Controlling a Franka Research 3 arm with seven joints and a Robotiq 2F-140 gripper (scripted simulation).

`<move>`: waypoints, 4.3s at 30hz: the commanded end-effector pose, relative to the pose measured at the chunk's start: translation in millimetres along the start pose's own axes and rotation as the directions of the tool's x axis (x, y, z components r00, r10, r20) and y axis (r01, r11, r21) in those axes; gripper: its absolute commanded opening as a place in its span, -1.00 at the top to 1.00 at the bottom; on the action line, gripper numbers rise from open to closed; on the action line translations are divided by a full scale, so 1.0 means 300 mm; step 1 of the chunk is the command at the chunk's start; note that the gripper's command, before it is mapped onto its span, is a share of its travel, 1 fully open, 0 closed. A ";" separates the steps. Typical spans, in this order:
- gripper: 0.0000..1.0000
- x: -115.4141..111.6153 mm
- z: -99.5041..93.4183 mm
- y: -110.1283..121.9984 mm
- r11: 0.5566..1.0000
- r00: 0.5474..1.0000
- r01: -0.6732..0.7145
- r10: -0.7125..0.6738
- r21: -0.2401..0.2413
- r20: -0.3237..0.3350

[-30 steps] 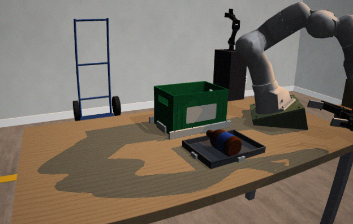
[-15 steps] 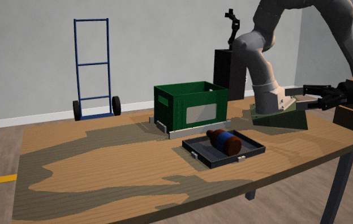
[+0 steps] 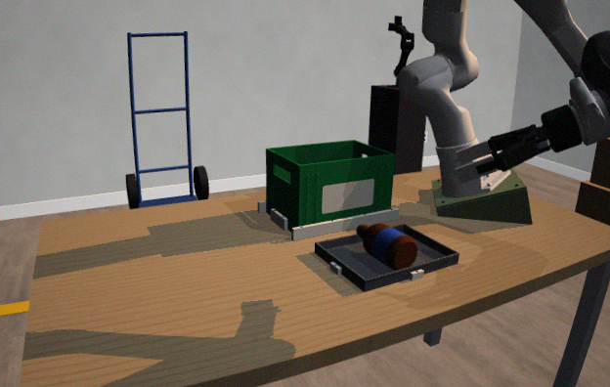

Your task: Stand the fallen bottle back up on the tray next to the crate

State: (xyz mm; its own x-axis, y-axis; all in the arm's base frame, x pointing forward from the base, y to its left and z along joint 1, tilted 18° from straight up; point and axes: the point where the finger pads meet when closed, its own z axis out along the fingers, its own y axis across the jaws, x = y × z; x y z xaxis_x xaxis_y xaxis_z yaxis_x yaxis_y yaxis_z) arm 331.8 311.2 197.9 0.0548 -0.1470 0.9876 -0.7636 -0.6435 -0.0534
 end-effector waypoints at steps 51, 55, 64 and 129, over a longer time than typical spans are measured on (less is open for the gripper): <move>-1.00 0.059 0.192 0.026 0.982 0.950 -0.112 0.150 -0.150 0.273; -1.00 0.059 0.192 0.026 0.982 0.950 -0.112 0.150 -0.150 0.273; -1.00 0.059 0.192 0.026 0.982 0.950 -0.112 0.150 -0.150 0.273; -1.00 0.108 0.356 0.100 0.911 0.774 -0.216 0.378 -0.351 0.508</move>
State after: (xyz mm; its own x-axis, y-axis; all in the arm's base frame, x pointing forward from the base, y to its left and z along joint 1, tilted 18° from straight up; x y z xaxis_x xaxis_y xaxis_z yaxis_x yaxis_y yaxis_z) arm 379.7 205.2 214.4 0.0715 -0.7341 0.6752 -0.9333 -0.2880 -0.2143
